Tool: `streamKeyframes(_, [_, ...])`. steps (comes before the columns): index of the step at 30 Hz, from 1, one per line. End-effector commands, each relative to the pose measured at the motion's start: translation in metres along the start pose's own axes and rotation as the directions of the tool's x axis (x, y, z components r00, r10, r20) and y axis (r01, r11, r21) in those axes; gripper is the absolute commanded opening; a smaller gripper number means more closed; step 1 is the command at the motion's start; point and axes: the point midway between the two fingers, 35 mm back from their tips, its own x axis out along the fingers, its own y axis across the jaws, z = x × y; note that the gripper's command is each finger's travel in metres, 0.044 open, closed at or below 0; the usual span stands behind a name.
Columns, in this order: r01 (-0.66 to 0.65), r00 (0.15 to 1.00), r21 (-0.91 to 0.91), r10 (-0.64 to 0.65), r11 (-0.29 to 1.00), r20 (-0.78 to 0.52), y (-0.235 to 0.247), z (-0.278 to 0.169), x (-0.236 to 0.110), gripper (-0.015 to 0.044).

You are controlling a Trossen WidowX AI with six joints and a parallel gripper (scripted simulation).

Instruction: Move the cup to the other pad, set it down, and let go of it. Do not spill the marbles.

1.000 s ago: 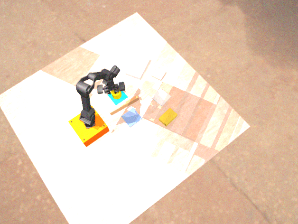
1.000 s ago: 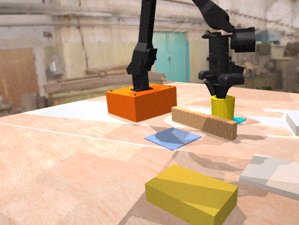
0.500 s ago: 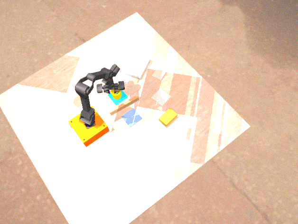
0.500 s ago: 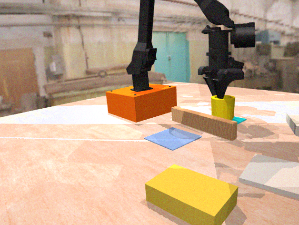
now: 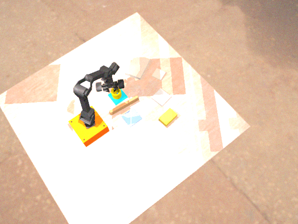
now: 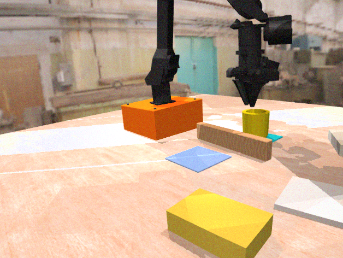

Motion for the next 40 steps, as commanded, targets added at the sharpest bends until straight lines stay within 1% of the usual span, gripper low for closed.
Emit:
streamKeyframes(1, [0.003, 1.000, 0.005, -0.003, 1.000, 0.008, 0.000, 0.001, -0.008, 0.0146])
streamKeyframes(5, [0.002, 1.000, 0.005, -0.002, 1.000, 0.008, 0.000, -0.001, -0.010, 0.0146])
streamKeyframes(6, [0.001, 1.000, 0.001, -0.001, 1.000, 0.001, 0.001, -0.001, -0.006, 0.0173])
streamKeyframes(16, [0.001, 1.000, 0.001, -0.001, 1.000, 0.001, 0.000, -0.001, -0.010, 0.0435])
streamKeyframes(30, [0.002, 1.000, 0.005, -0.002, 1.000, 0.008, 0.001, -0.003, -0.068, 0.0440])
streamKeyframes(35, [0.002, 1.000, 0.005, -0.002, 1.000, 0.008, 0.001, -0.004, -0.071, 0.0440])
streamKeyframes(40, [0.004, 1.000, 0.001, -0.004, 1.000, 0.005, 0.001, -0.004, -0.067, 0.0440])
